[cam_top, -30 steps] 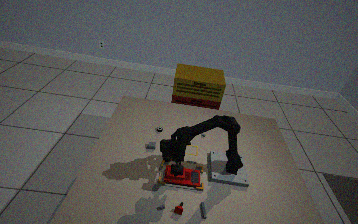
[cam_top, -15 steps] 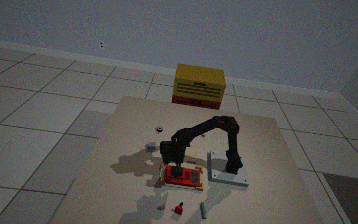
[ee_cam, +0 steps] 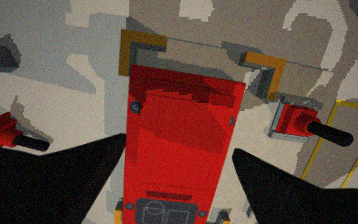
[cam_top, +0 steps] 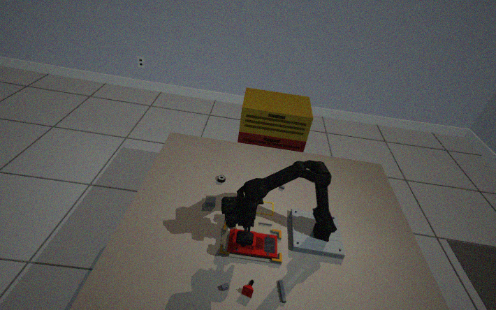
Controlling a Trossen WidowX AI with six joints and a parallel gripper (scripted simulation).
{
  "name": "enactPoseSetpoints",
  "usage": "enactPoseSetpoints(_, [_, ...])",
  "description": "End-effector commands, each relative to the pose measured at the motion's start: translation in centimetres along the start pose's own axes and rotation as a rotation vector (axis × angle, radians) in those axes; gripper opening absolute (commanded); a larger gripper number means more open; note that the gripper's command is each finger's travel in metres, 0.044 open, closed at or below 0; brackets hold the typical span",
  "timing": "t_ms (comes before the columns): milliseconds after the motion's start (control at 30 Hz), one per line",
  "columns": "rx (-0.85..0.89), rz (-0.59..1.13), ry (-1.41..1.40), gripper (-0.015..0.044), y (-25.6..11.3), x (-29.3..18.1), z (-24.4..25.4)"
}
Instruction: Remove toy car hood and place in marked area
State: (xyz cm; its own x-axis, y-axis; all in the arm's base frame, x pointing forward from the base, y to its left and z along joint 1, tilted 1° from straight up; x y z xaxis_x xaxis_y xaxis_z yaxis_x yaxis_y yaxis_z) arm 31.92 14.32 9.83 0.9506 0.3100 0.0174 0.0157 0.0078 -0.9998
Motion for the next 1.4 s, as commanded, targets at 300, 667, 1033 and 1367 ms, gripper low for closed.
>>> enactPoseSetpoints(300, [0.003, 0.005, 0.003, 0.044, 0.8, -0.1, 0.0])
enactPoseSetpoints(667, [0.003, 0.005, 0.003, 0.044, 1.4, -0.1, 0.0])
enactPoseSetpoints(1033, [0.0, 0.0, 0.0, 0.0414, 1.5, 0.0, 0.0])
enactPoseSetpoints(1367, [0.0, 0.0, 0.0, 0.0288, 1.5, 0.0, 0.0])
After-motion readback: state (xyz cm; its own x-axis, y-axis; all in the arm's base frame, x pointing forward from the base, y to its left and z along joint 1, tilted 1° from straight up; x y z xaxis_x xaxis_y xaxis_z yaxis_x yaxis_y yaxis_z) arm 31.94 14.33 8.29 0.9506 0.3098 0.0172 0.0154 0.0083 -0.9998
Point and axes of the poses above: the point midway between the two fingers, 35 mm back from their tips, its own y axis out along the fingers, its own z axis across the jaws, x = y × z, the point moved 4 cm from there along -y, back along the fingers, and after that the axes turned 9 degrees about -y, right-handed, at the moved point
